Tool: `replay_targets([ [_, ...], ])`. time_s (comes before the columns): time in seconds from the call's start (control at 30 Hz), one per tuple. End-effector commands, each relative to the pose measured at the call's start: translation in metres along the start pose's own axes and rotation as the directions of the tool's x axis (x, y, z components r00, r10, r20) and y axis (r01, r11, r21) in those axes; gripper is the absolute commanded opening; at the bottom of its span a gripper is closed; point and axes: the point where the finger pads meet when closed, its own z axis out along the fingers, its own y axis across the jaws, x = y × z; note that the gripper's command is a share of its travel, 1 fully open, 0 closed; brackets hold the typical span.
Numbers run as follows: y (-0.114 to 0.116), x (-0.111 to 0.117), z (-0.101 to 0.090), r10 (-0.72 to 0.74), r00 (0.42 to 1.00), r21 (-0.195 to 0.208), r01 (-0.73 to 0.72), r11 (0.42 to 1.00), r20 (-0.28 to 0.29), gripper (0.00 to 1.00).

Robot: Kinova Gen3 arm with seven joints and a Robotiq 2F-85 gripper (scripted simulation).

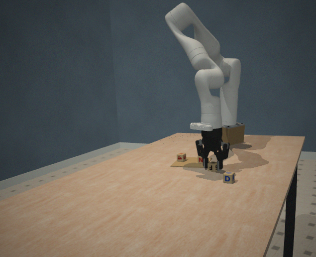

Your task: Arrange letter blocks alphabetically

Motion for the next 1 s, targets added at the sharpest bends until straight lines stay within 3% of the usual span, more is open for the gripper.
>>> replay_targets([
  [0.0,-0.0025,0.0017,0.0003,0.007,1.000,0.004,-0.007,1.000,-0.004,0.59],
  [0.13,-0.0025,0.0017,0.0003,0.007,1.000,0.004,-0.007,1.000,-0.004,0.59],
  [0.17,-0.0025,0.0017,0.0003,0.007,1.000,0.004,-0.007,1.000,-0.004,0.46],
  [0.7,-0.0025,0.0017,0.0003,0.007,1.000,0.004,-0.007,1.000,-0.004,0.46],
  [0.73,-0.0025,0.0017,0.0003,0.007,1.000,0.004,-0.007,1.000,-0.004,0.26],
  [0.97,-0.0024,0.0016,0.0003,0.007,1.000,0.004,-0.007,1.000,-0.004,0.26],
])
